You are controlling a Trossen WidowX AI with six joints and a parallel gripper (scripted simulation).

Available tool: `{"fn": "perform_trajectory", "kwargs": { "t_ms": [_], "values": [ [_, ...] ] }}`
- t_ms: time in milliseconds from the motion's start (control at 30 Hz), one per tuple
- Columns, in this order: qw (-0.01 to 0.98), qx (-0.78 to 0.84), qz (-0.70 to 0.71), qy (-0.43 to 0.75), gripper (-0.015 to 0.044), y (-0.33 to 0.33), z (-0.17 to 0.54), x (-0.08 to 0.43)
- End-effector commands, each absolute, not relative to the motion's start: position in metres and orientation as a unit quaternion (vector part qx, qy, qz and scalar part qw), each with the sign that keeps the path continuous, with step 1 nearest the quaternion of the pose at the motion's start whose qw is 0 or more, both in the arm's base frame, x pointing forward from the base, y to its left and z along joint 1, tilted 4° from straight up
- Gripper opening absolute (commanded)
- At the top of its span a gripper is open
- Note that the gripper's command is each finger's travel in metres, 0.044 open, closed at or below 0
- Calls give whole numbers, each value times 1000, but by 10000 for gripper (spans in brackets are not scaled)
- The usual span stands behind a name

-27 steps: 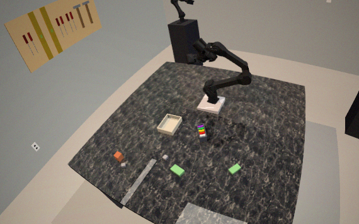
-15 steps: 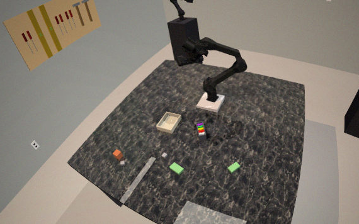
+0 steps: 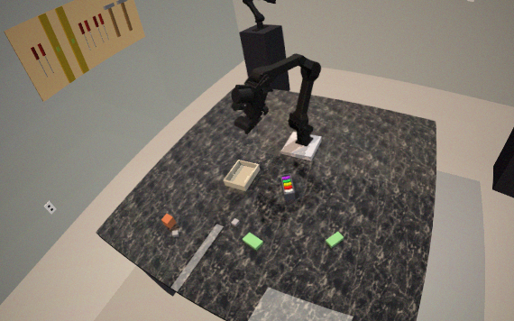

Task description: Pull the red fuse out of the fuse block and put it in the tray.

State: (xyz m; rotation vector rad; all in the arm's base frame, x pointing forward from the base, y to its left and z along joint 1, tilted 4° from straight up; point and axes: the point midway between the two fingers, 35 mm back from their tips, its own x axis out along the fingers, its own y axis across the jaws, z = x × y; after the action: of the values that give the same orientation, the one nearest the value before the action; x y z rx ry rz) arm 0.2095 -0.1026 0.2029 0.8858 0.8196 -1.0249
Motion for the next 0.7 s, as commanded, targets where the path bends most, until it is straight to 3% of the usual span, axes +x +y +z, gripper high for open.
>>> {"fn": "perform_trajectory", "kwargs": {
  "t_ms": [0,400,667],
  "values": [
    [703,386,-393,450,62,-48,178,253],
    [676,283,-291,615,62,101,101,281],
    [673,276,-288,623,62,103,97,286]
  ]
}}
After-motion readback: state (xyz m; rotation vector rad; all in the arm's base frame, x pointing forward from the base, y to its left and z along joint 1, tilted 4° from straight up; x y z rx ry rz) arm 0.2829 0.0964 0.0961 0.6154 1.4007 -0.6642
